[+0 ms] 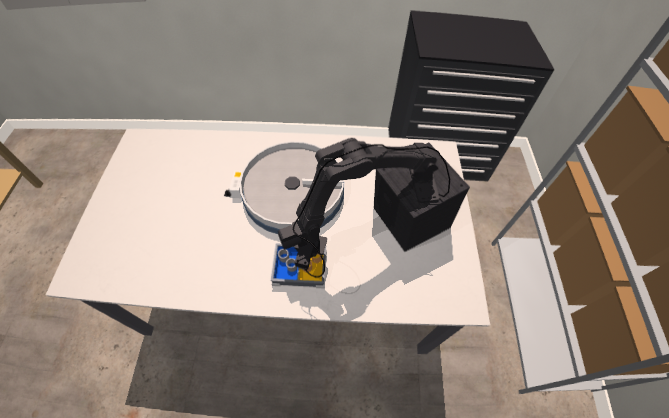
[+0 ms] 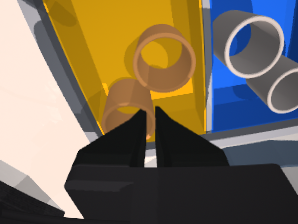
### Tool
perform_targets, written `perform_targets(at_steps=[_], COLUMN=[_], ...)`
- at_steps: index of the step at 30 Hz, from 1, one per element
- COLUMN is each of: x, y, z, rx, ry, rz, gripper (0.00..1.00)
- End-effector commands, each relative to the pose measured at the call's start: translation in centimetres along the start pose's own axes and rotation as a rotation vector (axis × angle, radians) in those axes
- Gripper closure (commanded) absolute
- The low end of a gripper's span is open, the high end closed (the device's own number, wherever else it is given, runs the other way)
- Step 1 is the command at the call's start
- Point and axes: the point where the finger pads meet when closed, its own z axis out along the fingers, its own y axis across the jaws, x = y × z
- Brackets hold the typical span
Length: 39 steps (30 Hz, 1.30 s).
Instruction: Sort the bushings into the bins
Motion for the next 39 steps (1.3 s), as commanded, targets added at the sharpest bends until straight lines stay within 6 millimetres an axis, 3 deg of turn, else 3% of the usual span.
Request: perform_targets(at_steps=[1, 39], x=[-0.20, -0.29], y=[-0.76, -1.16], z=[-0.12, 0.32], rx=[0.009, 0.016], ry=[-0.009, -0.014], rz=[0.003, 0.005], gripper=[1.00, 1.00])
